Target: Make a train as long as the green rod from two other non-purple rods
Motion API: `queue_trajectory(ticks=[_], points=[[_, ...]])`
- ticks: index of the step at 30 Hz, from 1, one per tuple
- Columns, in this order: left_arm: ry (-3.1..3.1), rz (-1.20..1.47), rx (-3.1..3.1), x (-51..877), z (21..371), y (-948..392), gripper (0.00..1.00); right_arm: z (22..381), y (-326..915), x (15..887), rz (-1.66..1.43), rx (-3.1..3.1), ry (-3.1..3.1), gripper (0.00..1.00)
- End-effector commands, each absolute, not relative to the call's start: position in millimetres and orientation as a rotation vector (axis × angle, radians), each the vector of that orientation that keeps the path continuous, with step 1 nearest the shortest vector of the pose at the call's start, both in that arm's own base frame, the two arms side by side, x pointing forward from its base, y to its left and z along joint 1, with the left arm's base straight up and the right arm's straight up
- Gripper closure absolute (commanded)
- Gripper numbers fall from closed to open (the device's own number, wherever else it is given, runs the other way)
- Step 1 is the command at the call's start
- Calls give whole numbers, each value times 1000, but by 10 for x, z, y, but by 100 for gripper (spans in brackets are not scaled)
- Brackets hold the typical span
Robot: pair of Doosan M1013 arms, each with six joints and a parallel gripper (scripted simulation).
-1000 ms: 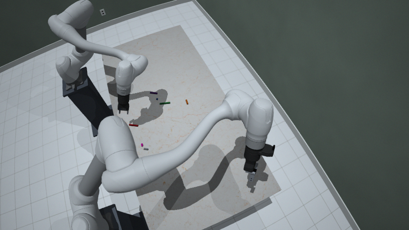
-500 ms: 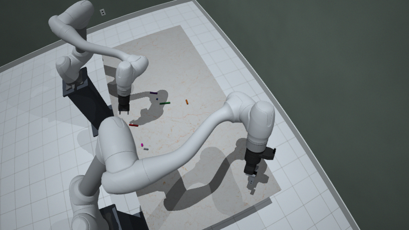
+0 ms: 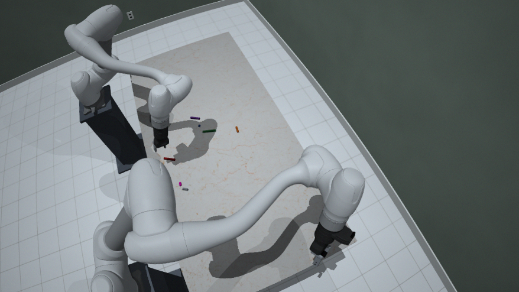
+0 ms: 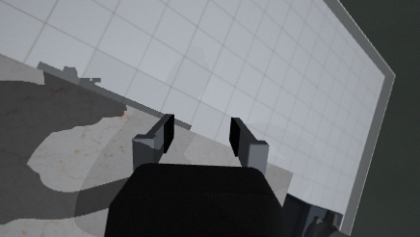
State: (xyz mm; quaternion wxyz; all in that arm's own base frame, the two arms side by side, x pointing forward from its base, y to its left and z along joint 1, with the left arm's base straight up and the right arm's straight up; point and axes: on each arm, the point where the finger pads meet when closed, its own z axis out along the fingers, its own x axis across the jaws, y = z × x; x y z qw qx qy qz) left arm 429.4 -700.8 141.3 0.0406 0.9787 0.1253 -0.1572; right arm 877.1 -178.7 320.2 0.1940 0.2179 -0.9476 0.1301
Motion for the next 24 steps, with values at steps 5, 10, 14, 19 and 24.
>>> queue_trajectory(ticks=[5,10,14,19,24], points=[[802,-434,2982,4320,1365,-7196,0,2992,-2903,7974,307,115,-2705,0],[1048,-401,2938,4336,1324,-7318,0,2865,-3443,7441,278,-144,-2689,0],[1236,-372,2886,4349,1292,-7417,0,2740,-3888,6850,236,-520,-2617,0],[1498,-327,2787,4371,1243,-7564,0,2593,-4304,6087,188,-952,-2458,0],[1750,-278,2658,4396,1191,-7717,0,2445,-4625,5254,155,-1254,-2288,0]])
